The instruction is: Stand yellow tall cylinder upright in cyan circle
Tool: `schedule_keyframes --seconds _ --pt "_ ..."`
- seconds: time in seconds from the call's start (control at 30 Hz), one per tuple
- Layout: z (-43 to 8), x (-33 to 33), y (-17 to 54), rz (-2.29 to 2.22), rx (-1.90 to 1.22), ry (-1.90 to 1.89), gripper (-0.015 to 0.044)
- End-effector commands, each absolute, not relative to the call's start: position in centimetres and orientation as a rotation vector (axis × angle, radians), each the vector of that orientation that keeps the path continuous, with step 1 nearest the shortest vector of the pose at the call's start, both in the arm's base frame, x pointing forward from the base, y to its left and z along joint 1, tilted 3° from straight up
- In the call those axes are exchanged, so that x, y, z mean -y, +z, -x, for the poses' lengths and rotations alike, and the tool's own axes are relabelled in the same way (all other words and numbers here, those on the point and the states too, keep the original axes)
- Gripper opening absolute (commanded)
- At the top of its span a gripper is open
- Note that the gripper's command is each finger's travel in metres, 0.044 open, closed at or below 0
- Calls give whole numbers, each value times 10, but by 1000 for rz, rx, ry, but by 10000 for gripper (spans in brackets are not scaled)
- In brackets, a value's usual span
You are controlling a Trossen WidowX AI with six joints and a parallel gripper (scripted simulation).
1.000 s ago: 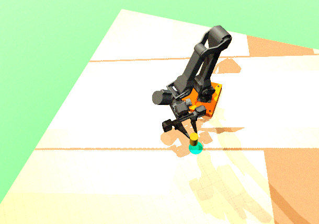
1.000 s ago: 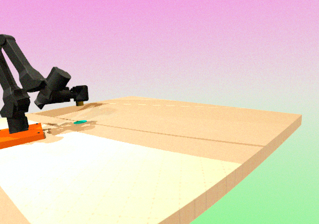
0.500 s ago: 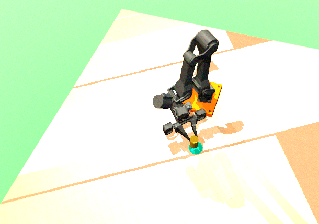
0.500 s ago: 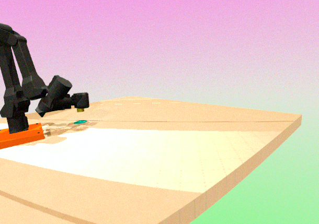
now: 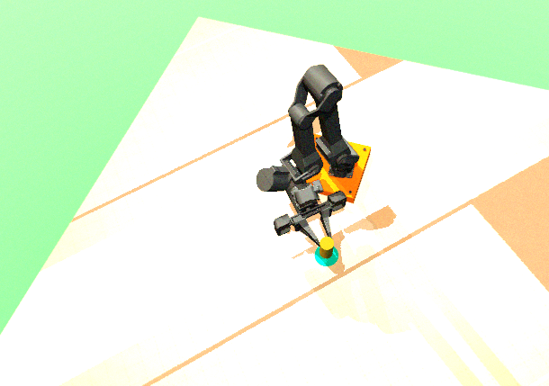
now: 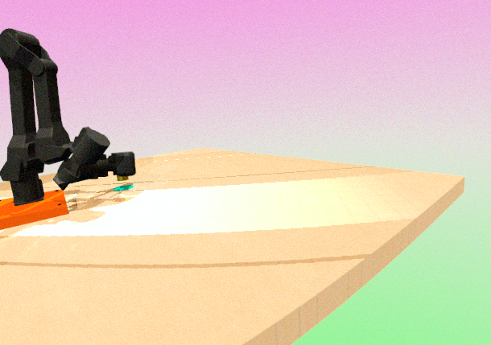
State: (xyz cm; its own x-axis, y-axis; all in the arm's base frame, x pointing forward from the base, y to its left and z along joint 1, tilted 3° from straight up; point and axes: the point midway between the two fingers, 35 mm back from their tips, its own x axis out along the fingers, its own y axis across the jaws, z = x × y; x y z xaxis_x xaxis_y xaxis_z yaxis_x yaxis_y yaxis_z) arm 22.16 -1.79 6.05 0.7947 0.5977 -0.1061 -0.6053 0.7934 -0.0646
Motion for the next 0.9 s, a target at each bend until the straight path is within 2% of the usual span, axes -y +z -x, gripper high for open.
schedule_keyframes --seconds 0.0,0.83,0.87 --pt "-220 16 58 101 -75 652 105" --pt "-219 18 38 96 -82 648 105" --pt "-219 18 38 96 -82 648 131"
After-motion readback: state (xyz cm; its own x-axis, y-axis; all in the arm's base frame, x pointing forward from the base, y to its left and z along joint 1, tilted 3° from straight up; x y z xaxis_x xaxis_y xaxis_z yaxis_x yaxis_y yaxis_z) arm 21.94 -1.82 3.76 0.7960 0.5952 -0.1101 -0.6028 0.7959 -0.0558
